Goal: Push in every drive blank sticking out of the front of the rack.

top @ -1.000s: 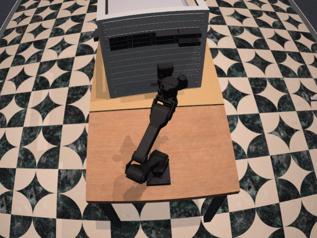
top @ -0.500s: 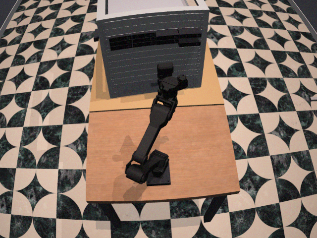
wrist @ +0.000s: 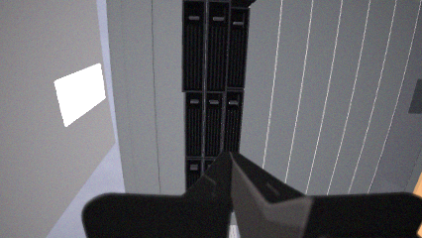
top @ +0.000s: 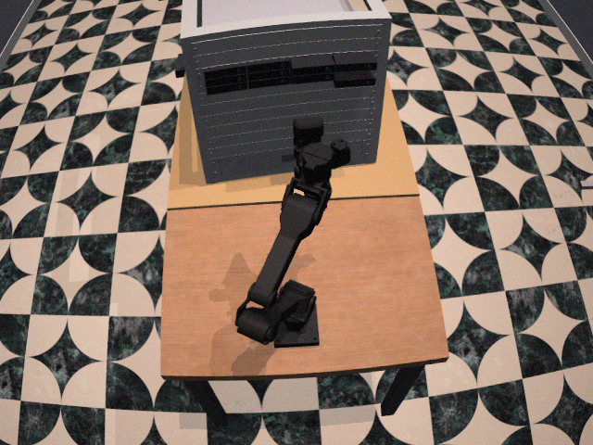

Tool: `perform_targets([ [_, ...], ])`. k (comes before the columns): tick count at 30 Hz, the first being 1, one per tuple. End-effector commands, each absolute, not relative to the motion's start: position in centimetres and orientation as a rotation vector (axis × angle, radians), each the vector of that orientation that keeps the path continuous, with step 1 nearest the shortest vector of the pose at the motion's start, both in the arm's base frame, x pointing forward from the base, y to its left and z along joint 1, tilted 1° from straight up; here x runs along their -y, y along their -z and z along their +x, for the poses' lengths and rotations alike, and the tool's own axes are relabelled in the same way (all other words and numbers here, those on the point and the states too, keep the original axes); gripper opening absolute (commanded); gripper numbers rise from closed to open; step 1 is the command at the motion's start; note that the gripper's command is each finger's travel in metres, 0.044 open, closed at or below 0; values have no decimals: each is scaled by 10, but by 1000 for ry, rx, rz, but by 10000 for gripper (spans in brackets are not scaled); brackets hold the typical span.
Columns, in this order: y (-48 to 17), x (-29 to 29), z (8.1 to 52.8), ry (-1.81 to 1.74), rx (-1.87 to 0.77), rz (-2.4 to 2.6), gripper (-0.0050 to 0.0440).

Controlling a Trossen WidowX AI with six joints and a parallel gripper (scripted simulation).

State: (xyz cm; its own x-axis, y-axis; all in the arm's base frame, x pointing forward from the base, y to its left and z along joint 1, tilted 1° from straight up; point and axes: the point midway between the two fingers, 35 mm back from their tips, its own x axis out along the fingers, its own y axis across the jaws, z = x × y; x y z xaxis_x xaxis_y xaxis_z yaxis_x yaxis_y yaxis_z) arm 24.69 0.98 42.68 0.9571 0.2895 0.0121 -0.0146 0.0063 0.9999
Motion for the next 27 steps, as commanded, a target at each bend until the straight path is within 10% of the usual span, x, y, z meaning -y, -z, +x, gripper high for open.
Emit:
perform_targets([
  [1,-428,-13,246,-244,-215,1552,-50],
  [27,-434,-48,258,-244,-215,1552,-50],
])
